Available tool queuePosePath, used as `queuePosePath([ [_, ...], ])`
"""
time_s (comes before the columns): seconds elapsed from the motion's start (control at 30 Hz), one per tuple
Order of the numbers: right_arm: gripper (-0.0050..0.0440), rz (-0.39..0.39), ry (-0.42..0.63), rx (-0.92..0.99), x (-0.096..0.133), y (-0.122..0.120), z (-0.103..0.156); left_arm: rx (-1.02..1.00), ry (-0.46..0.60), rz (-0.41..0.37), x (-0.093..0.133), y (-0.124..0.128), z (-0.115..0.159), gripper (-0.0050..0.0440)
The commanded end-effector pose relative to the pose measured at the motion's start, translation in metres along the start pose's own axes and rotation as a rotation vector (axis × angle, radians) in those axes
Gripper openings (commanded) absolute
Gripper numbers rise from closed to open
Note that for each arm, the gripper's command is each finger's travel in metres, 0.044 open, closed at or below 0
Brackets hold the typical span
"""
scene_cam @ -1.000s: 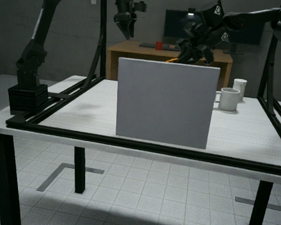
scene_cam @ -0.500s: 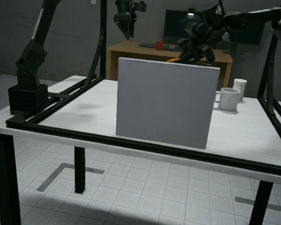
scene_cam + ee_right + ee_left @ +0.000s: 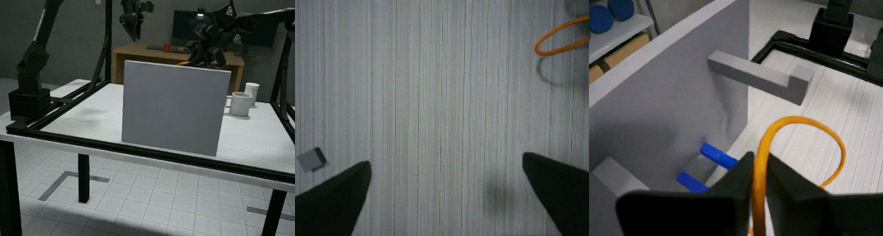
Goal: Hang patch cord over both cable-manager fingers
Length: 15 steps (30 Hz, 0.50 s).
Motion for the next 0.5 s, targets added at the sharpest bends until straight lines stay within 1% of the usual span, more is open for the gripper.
queuePosePath([
  [0.0,0.0440,-0.014,-0.020,-0.007,0.0089,-0.0032,0.0018,0.000,-0.047,0.002,0.0212,-0.0014,-0.0157,0.0025],
  [0.47,0.0440,-0.014,-0.020,-0.007,0.0089,-0.0032,0.0018,-0.005,-0.048,0.005,0.0254,0.0042,-0.0152,0.0025],
])
Point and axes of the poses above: on each arm, the point midway between the two fingers, 35 mm back from their tips, its own x axis back along the fingers, its own y axis across the jaws, z = x × y, the point moved 10 cm from there along x, back along the fingers, and after that the axes turned 11 degrees about x, right-handed, at the moved point
